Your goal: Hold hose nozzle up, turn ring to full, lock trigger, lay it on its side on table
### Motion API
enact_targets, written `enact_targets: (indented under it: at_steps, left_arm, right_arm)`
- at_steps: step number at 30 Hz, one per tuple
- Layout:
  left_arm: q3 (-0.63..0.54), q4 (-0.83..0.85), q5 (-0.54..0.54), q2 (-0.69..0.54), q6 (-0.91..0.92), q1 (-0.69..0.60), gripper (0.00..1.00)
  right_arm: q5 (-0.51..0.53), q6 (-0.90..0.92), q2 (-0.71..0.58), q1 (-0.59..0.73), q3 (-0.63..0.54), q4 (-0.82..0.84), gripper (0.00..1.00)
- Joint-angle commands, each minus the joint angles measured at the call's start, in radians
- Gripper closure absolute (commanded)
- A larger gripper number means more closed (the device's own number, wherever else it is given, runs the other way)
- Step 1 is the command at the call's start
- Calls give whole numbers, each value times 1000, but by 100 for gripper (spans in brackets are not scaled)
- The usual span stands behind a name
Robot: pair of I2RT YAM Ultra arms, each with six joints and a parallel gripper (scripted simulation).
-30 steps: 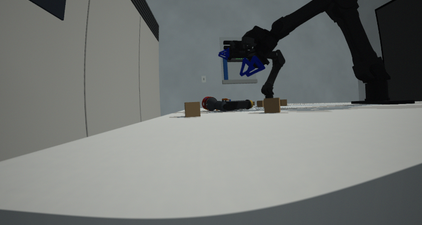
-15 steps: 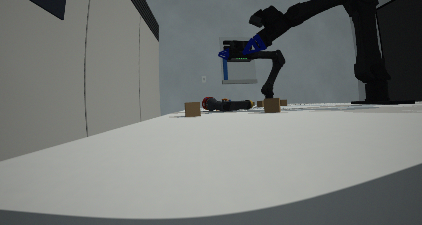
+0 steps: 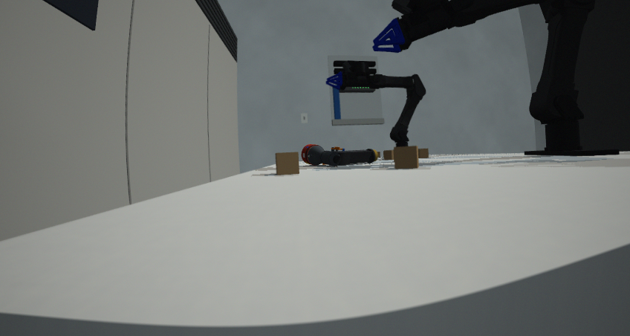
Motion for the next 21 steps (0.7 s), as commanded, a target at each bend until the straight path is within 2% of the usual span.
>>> enact_targets:
  at_steps: [1,9,15,21]
  left_arm:
    - [-24,67,43,-78,98,15,49]
    - [-87,150,108,-217,240,34,49]
    - [-100,136,118,-237,233,44,49]
    - [-55,151,102,-252,198,18,49]
  right_arm:
    - [-4,-7,-8,13,-9,6,63]
    - [0,-7,-15,-2,16,7,63]
    - [1,-7,-13,-7,18,0,63]
    - [2,-7,-12,-9,19,-2,63]
